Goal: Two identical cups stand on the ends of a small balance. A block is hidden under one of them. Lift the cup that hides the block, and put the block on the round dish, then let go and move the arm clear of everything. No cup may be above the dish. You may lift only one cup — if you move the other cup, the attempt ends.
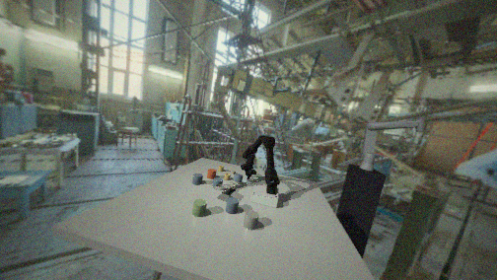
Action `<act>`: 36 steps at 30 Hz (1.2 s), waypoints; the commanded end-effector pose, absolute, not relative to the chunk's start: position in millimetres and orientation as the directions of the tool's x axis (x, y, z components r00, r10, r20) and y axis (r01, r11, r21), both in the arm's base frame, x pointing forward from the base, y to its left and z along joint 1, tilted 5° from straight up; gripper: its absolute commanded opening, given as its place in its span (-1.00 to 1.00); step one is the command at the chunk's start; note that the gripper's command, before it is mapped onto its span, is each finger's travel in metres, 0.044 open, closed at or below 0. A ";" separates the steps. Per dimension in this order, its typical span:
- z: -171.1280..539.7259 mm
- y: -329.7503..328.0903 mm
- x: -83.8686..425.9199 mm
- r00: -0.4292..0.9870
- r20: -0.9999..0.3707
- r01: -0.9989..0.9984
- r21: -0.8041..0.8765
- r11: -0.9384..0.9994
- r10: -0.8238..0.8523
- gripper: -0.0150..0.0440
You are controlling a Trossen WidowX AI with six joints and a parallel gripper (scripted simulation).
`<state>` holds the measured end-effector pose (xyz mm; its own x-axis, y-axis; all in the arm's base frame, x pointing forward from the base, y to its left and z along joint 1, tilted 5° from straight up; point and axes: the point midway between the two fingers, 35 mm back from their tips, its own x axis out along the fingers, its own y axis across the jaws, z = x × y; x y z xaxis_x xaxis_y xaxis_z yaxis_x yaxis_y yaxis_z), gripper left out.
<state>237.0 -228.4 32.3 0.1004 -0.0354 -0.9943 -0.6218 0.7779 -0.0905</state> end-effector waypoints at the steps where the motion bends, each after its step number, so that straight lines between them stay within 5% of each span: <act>1: 27.3 -228.0 237.5 0.102 -0.994 -0.623 -0.089 0.777 -0.033 -0.49; 11: 12.1 -228.3 238.9 0.102 -0.994 -0.623 -0.089 0.777 -0.033 -0.49; 28: 24.0 -229.2 238.3 0.100 -0.994 -0.624 -0.090 0.777 -0.034 1.00; 36: 73.8 -226.5 232.7 0.102 -0.994 -0.623 -0.090 0.777 -0.033 1.00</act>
<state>234.3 -227.9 64.8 0.1032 -0.0387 -0.9939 -0.6204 0.7786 -0.0947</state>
